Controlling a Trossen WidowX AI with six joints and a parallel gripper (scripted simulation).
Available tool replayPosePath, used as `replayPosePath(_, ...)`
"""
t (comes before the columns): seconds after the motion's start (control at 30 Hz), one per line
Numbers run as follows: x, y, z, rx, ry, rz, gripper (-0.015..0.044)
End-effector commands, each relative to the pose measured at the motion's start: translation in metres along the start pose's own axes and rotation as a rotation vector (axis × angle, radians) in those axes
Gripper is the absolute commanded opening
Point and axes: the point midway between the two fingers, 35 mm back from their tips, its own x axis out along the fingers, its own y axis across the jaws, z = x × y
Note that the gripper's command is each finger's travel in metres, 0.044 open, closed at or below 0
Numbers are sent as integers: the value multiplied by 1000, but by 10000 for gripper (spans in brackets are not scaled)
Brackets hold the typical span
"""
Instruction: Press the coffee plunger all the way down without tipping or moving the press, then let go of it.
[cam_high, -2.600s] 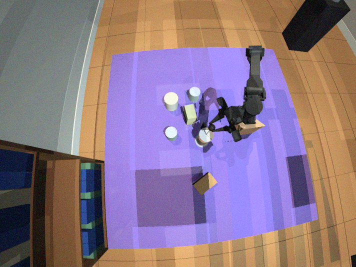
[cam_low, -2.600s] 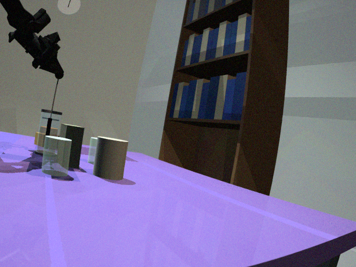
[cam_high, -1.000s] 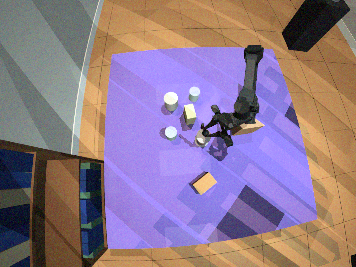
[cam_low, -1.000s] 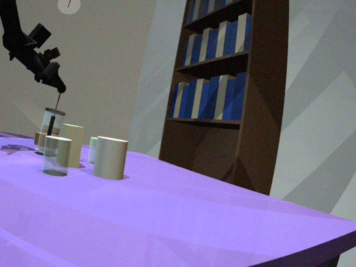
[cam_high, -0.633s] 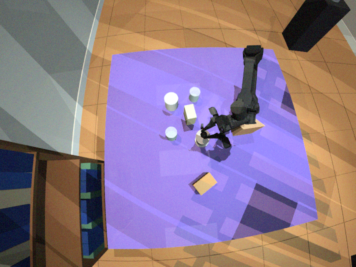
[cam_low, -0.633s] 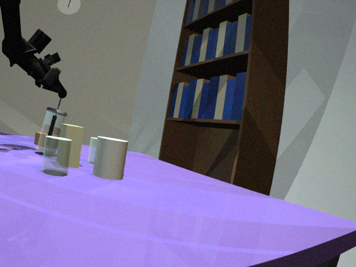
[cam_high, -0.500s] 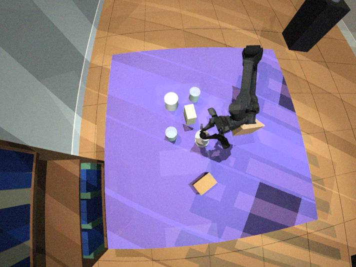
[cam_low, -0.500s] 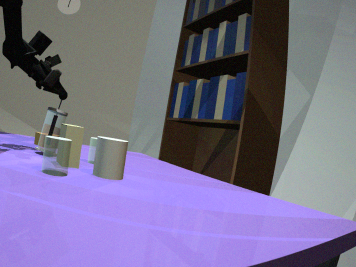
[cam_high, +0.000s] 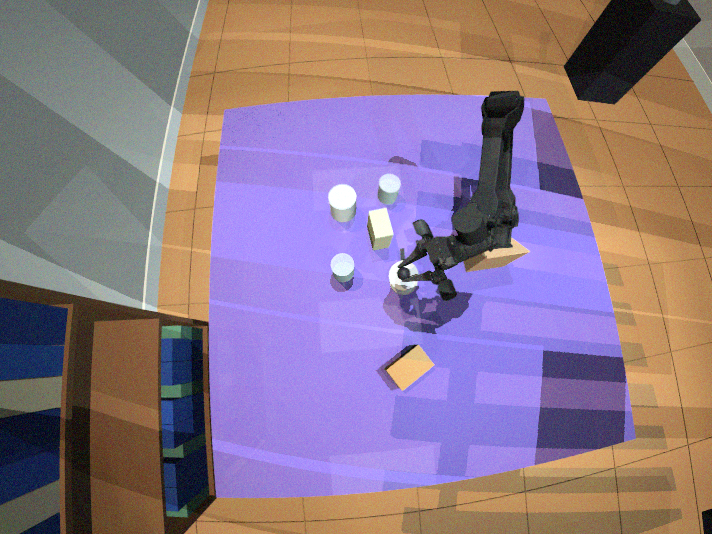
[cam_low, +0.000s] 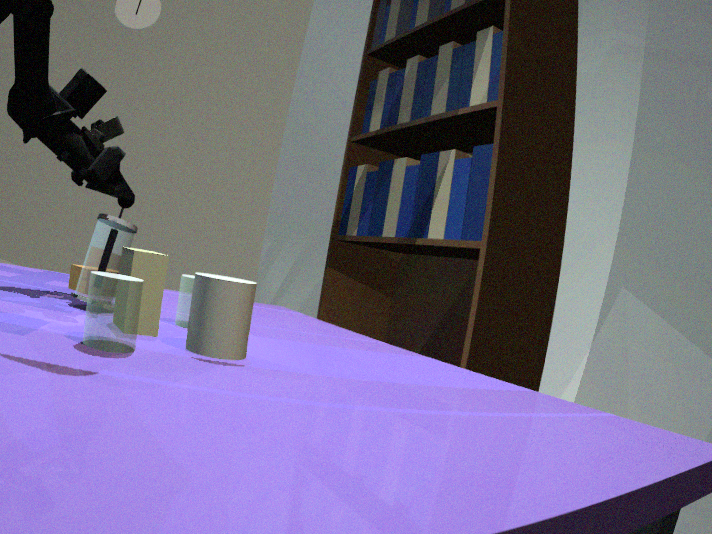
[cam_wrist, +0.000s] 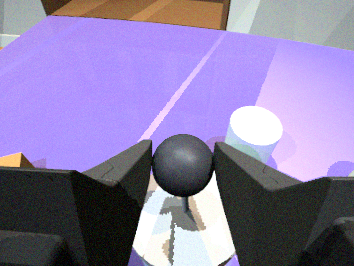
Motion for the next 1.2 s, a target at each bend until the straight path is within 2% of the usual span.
replayPosePath(0.0, 4, -1, -13, -34, 39, -11, 123)
replayPosePath(1.17, 3, 4, -7, -28, 22, -6, 123)
